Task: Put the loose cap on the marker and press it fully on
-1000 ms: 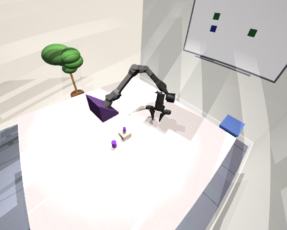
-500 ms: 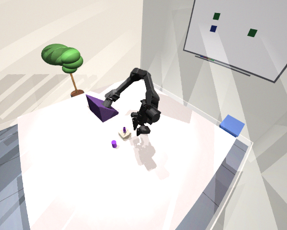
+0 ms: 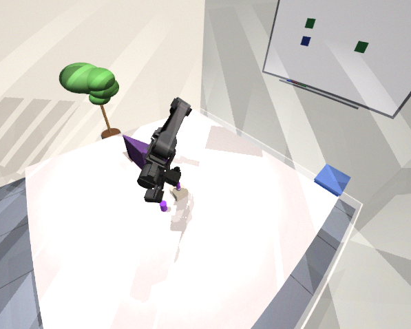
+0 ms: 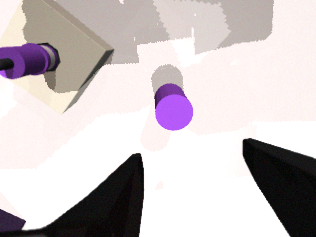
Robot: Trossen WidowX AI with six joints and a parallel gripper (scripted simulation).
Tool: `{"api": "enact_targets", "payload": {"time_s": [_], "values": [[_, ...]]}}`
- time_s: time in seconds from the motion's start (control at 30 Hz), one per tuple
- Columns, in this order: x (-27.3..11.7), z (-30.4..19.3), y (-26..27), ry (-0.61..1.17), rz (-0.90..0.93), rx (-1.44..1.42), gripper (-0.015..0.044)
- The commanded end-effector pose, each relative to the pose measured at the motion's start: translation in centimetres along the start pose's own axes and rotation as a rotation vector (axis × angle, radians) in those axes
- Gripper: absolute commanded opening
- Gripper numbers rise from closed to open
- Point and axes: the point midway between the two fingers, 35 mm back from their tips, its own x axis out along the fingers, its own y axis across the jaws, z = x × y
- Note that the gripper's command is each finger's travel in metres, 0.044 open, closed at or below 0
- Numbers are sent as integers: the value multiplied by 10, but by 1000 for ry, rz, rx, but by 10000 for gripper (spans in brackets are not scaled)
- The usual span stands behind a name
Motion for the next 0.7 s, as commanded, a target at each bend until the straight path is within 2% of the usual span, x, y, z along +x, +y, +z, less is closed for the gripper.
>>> {"api": "enact_targets", "payload": {"time_s": [0.0, 0.67], "values": [[24, 2, 1, -8, 8, -9, 257], [63, 2, 2, -9, 9, -9, 257]]}}
